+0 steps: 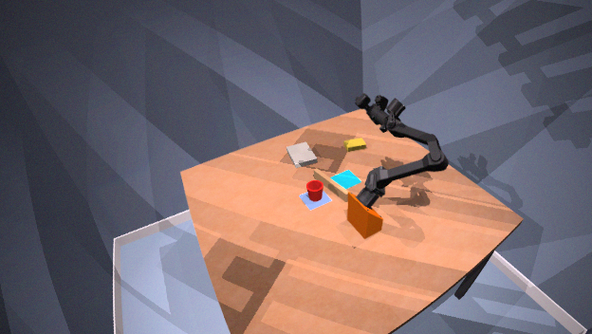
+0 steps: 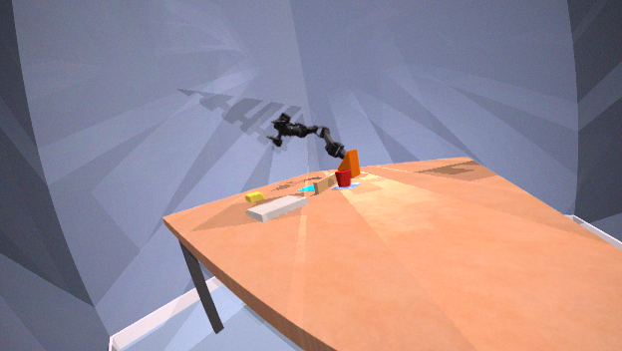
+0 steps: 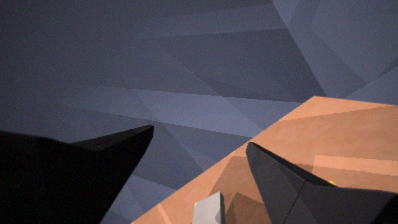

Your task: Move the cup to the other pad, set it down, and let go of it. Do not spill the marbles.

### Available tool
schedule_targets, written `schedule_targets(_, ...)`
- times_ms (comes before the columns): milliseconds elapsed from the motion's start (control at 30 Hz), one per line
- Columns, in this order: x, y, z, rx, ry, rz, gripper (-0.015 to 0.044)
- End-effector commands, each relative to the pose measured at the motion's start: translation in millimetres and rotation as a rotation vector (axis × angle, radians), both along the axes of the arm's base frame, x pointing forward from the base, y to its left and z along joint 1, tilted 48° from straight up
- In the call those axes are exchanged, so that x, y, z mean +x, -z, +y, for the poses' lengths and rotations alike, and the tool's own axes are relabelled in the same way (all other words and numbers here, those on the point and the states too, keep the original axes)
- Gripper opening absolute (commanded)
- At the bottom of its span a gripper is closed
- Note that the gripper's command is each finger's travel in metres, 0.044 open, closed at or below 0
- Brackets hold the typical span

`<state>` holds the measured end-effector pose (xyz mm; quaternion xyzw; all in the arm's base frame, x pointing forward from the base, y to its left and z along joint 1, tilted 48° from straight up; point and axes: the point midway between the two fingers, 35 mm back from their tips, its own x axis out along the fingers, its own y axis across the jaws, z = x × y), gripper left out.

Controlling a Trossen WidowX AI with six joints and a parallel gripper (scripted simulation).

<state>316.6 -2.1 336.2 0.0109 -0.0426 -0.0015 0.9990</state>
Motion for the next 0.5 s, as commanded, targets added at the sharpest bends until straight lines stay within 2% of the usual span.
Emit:
schedule_targets(0,2,3,1,0.012,-0.002,0.014,0.0374)
schedule_targets(67,16,30,8,0.1,-0.008,0.125,0.0321)
schedule_targets(267,42,149,44,0.399,0.081,0.591,0.0164)
schedule_targets(300,41,169,50,0.435,0.116,0.667,0.0148)
schedule_targets(467,17,259,70,0.553,0.386,0.973,0.0148)
